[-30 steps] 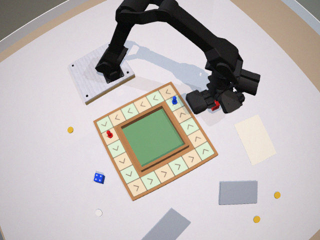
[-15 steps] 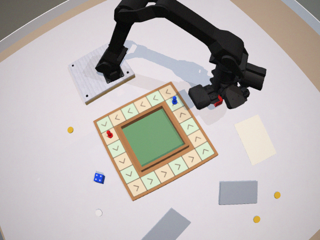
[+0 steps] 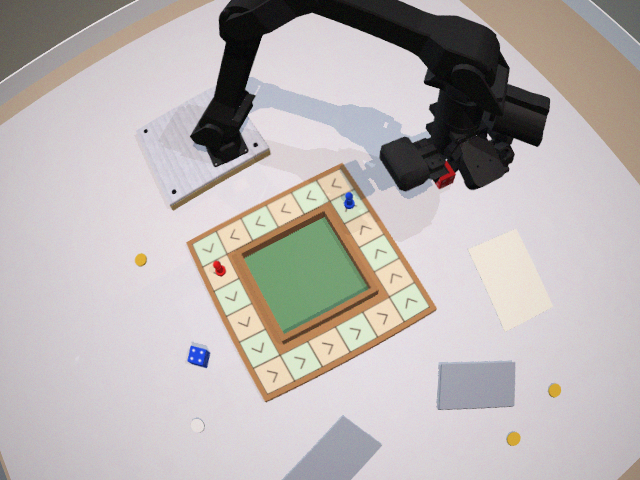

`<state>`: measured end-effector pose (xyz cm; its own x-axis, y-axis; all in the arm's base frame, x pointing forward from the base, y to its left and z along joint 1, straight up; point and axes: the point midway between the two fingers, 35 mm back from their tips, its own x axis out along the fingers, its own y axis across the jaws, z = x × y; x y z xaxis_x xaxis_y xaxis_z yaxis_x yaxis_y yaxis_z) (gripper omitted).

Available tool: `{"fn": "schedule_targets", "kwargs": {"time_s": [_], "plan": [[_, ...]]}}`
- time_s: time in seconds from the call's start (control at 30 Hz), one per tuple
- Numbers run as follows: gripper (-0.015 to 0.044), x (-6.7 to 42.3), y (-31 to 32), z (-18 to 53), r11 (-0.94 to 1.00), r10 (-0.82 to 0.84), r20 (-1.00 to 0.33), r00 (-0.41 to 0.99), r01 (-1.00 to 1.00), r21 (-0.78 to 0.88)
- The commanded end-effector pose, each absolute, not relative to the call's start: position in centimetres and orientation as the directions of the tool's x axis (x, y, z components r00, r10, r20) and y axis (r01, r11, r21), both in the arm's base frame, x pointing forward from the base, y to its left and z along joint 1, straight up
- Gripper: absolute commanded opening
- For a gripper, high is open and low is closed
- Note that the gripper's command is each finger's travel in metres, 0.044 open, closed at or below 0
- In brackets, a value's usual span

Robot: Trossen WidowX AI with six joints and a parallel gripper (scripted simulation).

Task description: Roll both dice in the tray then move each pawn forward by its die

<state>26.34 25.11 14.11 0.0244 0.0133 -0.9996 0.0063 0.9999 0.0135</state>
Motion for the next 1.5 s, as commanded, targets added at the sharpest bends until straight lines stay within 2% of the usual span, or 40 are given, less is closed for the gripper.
{"fn": "schedule_targets", "kwargs": {"time_s": [0.0,0.13,0.73,1.47], "plan": [[0.0000,26.2,25.1,15.2,1.000,0.018,-0.999,0.026,0.011,0.019],[0.0000,26.6,24.2,15.1,1.000,0.018,-0.999,0.027,0.007,0.018],[0.0000,29.1,13.3,13.4,0.999,0.009,-1.000,0.029,-0.041,0.008],[0.0000,27.1,2.6,10.8,0.996,-0.001,-1.000,0.028,-0.093,-0.003]]}}
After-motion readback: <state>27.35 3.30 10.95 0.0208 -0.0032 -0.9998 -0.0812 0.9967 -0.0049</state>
